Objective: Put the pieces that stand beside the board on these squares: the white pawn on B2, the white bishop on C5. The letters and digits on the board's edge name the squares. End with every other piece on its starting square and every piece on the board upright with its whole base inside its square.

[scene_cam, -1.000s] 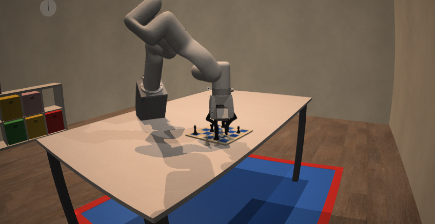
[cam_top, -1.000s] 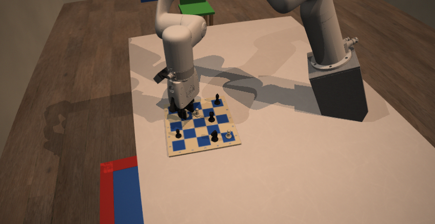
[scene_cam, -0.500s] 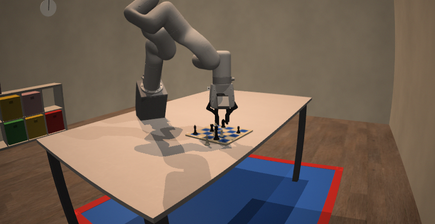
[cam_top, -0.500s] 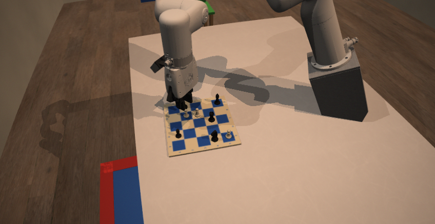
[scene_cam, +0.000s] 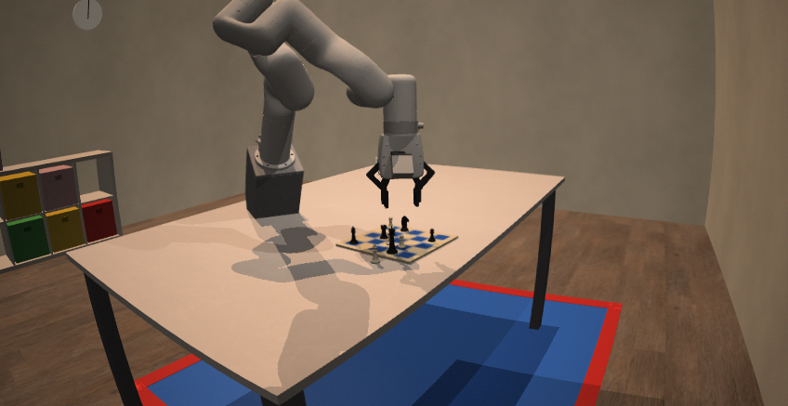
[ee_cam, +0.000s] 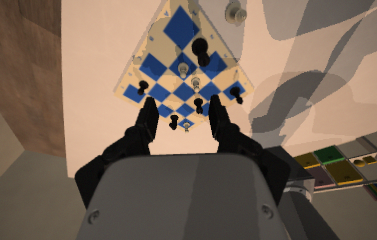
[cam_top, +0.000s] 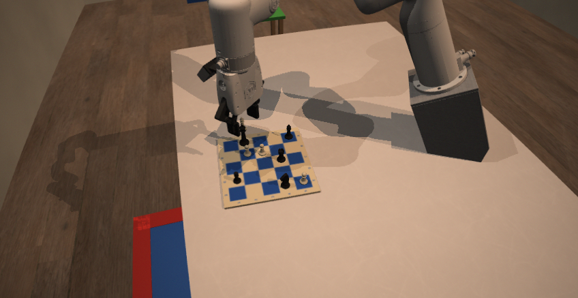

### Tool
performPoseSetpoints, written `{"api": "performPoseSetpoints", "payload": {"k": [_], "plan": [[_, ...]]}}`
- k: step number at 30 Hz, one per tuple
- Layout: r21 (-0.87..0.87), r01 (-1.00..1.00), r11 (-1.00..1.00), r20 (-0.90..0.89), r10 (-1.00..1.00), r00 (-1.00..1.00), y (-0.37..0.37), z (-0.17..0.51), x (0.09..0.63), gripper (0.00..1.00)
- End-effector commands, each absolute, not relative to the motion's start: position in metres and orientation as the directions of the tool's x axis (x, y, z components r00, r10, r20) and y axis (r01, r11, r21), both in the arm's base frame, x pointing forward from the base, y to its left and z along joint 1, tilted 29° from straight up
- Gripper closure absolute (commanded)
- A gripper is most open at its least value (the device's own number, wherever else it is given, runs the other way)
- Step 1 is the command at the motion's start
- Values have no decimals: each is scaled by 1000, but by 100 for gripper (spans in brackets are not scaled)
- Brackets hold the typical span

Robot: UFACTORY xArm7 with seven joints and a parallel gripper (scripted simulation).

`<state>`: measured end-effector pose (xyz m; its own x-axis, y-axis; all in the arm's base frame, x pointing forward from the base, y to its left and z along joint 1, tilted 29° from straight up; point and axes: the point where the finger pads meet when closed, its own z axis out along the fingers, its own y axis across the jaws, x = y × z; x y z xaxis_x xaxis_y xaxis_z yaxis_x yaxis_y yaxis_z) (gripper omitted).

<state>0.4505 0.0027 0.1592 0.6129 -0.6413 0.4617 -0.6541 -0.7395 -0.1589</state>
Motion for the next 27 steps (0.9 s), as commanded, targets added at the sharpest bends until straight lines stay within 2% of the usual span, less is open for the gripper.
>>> {"api": "performPoseSetpoints", "payload": {"k": [1, 20, 23, 27], "plan": [[-160, -652, -741, 463, -640, 613, 4, 161, 451, 0], [-153, -642, -751, 465, -628, 624, 1, 161, 451, 0], [-113, -588, -801, 476, -563, 676, -10, 164, 452, 0], [-9, -430, -903, 488, -379, 786, -41, 170, 452, 0]]}}
